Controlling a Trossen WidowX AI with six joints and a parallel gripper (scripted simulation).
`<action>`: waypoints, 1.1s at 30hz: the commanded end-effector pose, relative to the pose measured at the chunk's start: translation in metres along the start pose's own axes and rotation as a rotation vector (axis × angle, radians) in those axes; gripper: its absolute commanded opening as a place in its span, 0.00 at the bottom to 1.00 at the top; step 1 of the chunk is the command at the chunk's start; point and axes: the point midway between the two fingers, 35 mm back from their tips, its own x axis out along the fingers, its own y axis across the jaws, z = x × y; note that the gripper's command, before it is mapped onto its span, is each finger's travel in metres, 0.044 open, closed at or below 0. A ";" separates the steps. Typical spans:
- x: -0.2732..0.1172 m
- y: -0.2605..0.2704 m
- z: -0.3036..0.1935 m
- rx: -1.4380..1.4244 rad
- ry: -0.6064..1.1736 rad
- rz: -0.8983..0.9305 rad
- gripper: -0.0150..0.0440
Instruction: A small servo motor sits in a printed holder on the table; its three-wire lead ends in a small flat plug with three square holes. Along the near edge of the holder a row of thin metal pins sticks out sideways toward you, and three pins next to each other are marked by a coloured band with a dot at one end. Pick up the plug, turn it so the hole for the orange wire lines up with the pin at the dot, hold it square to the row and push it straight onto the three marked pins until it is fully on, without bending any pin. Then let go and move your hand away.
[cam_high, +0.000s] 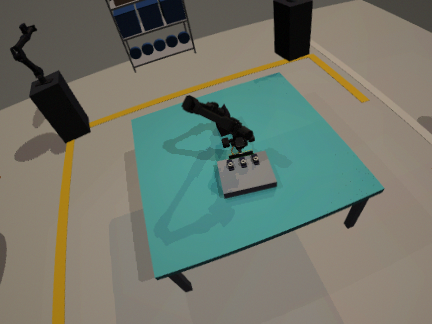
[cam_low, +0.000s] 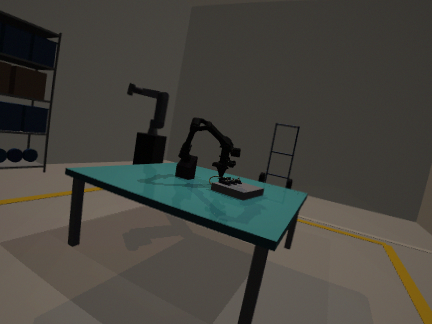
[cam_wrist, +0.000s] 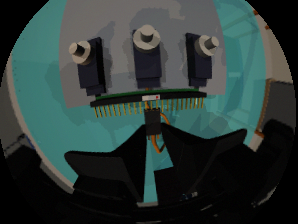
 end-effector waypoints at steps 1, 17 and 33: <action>-0.001 0.000 0.005 -0.002 -0.004 -0.001 0.25; -0.003 -0.003 0.015 -0.002 -0.004 -0.001 0.25; 0.003 0.000 0.008 -0.002 -0.004 -0.001 0.57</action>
